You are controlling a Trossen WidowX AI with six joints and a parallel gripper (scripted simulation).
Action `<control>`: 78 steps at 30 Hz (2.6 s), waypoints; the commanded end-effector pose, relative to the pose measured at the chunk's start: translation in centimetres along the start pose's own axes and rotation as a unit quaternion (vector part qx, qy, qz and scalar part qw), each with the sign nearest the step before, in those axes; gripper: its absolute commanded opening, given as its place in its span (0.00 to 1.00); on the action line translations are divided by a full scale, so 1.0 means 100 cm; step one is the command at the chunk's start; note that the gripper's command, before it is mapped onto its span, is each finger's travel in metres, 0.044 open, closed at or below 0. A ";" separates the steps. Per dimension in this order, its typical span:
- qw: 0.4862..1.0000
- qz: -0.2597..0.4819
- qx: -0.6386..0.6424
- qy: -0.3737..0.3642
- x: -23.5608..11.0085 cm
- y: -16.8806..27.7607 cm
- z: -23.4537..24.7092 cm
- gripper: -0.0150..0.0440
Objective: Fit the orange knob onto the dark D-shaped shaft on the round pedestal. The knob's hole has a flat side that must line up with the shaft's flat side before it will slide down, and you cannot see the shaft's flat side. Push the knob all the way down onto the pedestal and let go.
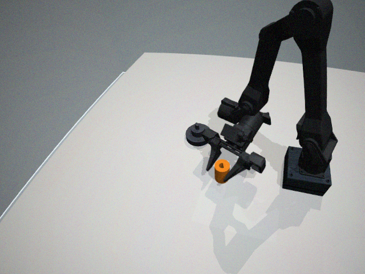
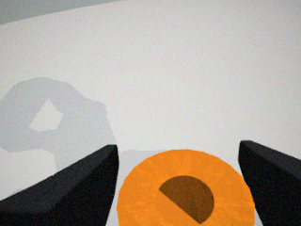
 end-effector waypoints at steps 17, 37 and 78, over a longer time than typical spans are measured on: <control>1.000 -0.001 0.000 0.000 0.000 0.000 0.000 0.96; 1.000 0.000 -0.001 0.000 -0.027 -0.075 -0.011 1.00; 0.781 0.562 0.253 0.103 -0.005 -0.135 -0.019 1.00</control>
Point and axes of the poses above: the point midway between the two fingers, 35 mm back from their tips, its own x axis out along the fingers, its own z axis across the jaws, y = z × x, the point moved 4 cm from there along -x, back along the fingers, and after that the axes turned 8 degrees about -x, right-handed, at the moved point
